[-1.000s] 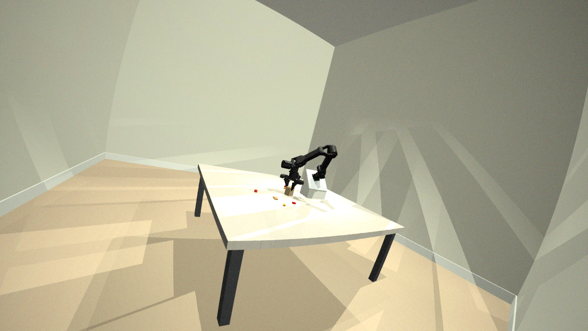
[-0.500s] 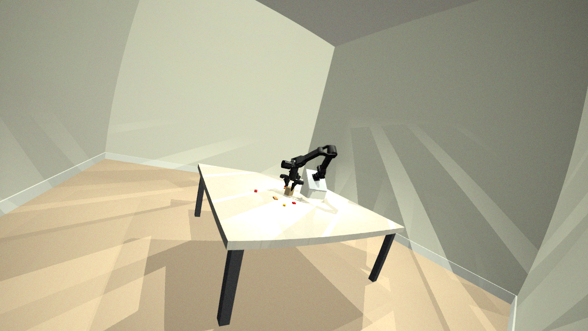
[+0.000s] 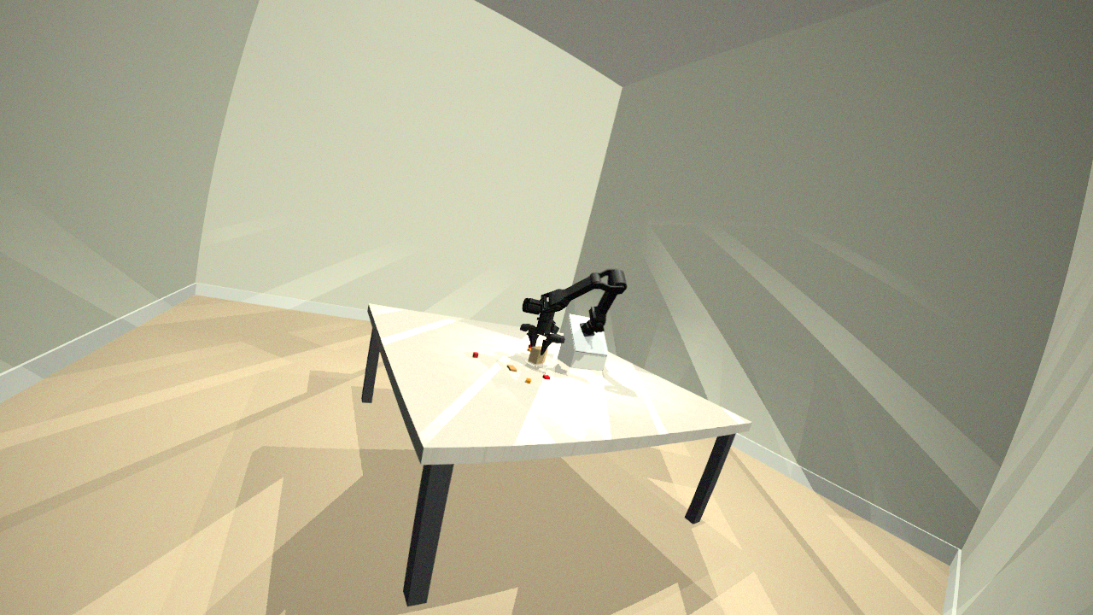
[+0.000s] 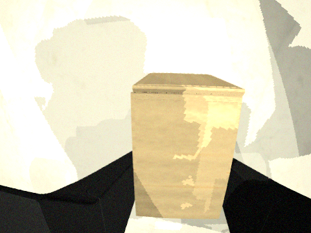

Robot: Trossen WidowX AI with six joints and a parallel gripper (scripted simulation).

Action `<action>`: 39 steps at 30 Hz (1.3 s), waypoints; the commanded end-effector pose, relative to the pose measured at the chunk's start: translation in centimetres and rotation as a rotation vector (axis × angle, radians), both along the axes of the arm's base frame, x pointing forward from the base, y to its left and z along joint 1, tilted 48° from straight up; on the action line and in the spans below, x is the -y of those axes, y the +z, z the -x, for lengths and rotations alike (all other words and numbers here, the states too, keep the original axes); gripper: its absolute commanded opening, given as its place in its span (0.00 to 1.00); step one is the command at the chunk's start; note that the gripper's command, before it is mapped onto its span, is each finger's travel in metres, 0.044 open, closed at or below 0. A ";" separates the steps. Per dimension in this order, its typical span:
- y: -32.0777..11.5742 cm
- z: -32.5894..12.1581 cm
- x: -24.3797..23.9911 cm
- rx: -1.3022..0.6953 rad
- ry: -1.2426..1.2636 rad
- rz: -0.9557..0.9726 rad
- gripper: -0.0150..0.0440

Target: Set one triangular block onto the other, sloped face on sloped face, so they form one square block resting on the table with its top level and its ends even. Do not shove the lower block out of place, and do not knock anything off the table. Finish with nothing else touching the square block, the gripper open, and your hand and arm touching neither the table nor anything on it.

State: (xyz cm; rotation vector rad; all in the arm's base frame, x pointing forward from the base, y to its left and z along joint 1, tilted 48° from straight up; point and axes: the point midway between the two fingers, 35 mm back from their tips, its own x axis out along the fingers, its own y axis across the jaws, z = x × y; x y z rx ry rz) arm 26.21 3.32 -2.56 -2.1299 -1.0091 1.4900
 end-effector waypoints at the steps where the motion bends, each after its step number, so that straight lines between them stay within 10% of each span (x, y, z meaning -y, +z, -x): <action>1: 0.1 -0.1 0.0 -0.003 -0.004 -0.007 0.25; 39: 0.1 -0.1 0.0 0.003 -0.002 -0.005 0.25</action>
